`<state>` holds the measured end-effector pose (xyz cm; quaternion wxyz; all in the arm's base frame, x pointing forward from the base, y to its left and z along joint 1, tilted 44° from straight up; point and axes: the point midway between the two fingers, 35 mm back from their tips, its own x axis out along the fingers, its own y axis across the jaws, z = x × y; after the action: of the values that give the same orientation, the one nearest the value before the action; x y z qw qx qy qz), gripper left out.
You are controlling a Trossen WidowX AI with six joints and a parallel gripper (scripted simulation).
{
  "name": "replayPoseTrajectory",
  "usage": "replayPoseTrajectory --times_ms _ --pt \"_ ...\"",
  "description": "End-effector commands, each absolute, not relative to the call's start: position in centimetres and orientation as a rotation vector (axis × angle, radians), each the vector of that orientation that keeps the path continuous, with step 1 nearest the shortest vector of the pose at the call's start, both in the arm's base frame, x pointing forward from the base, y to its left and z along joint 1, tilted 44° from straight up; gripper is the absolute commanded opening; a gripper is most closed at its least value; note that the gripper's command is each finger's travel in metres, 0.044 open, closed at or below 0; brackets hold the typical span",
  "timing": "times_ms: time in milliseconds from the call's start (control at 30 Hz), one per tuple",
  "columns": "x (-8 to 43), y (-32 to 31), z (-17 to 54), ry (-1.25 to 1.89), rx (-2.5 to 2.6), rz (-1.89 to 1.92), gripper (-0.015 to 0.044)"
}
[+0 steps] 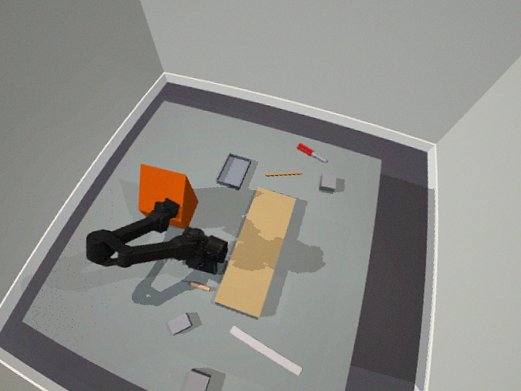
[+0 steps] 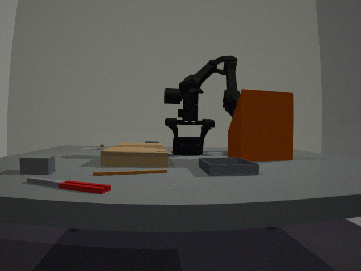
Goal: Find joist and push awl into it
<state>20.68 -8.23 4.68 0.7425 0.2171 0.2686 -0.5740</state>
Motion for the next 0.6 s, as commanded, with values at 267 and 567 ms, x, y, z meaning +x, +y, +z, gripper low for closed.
replayPoseTrajectory --times_ms 267,567 --pt "20.64 -9.5 3.34 0.596 0.464 -1.26 0.044" --pt "20.64 -9.52 3.33 0.596 0.464 -1.26 0.0387"
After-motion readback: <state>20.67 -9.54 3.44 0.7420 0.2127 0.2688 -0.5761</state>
